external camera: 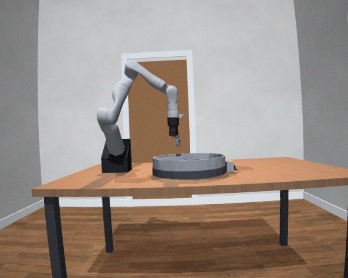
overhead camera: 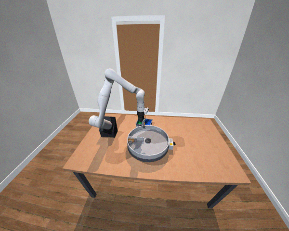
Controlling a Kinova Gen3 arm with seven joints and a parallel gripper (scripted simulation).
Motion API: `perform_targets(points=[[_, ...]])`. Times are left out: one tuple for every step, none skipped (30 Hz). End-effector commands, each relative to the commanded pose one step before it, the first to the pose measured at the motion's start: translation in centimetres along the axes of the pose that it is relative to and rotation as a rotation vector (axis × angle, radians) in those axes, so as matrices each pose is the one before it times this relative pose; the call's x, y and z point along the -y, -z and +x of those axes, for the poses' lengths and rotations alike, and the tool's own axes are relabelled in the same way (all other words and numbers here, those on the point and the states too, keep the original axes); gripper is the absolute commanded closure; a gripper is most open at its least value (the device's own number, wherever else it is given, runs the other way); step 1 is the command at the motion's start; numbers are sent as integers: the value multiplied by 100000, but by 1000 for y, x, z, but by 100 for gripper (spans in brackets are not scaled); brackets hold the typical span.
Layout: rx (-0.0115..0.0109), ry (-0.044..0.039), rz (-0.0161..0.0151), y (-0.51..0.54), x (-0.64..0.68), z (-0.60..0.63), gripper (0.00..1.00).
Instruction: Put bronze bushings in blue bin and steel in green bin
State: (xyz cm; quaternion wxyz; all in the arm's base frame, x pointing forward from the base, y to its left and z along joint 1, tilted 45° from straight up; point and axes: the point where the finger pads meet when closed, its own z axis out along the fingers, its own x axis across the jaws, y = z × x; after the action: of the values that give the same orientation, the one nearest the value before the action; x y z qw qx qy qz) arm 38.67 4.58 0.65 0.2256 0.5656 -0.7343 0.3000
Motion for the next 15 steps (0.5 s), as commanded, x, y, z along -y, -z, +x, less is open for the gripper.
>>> perform_targets(points=[[-1168, 786, 950, -132, 275, -1328, 100], [0, 1, 1, 1, -53, -1125, 100], [0, 1, 1, 1, -53, -1125, 100], [0, 0, 0, 0, 0, 0, 100], [0, 0, 0, 0, 0, 0, 100], [0, 1, 1, 1, -53, -1125, 100], [0, 1, 1, 1, -53, -1125, 100], [0, 0, 0, 0, 0, 0, 100], [0, 0, 0, 0, 0, 0, 100], [0, 0, 0, 0, 0, 0, 100], [0, 1, 1, 1, -53, -1125, 100], [0, 1, 1, 1, -53, -1125, 100], [0, 1, 1, 1, -53, -1125, 100], [0, 1, 1, 1, -53, -1125, 100], [0, 1, 1, 1, -52, -1125, 100]])
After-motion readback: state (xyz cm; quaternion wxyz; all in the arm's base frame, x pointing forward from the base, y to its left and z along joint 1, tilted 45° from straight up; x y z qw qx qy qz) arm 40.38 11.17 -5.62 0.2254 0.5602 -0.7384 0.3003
